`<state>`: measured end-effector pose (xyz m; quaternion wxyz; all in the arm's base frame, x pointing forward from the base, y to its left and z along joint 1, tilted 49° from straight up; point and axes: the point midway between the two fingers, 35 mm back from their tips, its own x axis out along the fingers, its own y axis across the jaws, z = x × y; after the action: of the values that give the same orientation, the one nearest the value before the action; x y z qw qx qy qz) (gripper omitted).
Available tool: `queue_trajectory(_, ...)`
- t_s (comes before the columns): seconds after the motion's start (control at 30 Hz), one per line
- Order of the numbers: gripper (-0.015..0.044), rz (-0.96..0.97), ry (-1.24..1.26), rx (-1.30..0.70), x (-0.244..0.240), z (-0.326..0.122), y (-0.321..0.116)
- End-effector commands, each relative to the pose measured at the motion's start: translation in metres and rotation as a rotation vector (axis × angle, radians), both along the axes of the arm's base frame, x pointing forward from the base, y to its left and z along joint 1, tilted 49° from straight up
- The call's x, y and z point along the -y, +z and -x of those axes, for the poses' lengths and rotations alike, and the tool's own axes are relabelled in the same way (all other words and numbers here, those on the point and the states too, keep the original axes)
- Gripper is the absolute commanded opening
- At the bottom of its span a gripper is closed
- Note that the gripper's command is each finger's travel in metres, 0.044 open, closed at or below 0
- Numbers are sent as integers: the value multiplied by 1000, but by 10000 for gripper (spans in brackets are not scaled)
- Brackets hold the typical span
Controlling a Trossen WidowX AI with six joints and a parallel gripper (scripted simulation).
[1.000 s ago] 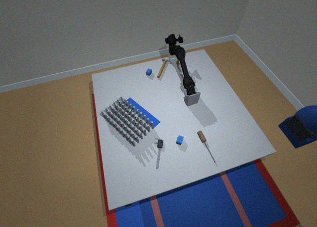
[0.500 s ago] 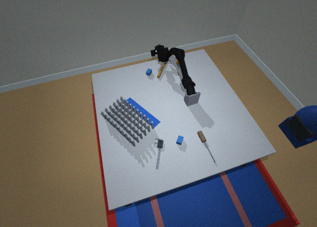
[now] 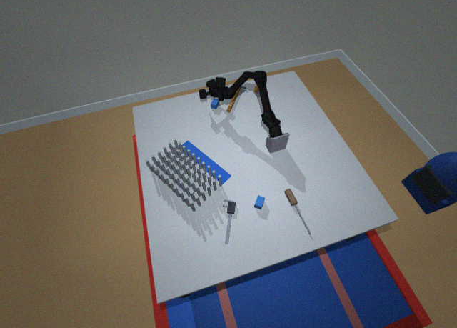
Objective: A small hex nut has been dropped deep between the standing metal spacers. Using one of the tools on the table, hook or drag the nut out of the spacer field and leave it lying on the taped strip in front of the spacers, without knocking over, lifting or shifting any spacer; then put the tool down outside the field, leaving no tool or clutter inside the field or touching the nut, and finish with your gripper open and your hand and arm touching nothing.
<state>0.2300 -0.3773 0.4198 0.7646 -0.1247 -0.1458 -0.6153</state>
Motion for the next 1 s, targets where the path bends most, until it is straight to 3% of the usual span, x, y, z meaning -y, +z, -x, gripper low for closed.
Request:
queue_trajectory(0.0, 440, -58, 152, -55, -34, -49, -33)
queue_trajectory(0.27, 440, -184, 387, -259, -109, -129, -122)
queue_trajectory(0.5, 440, -259, 597, -468, -194, -168, -201)
queue_trajectory(0.7, 440, -292, 776, -672, -276, -174, -268)
queue_trajectory(0.97, 440, -284, 984, -946, -369, -145, -344)
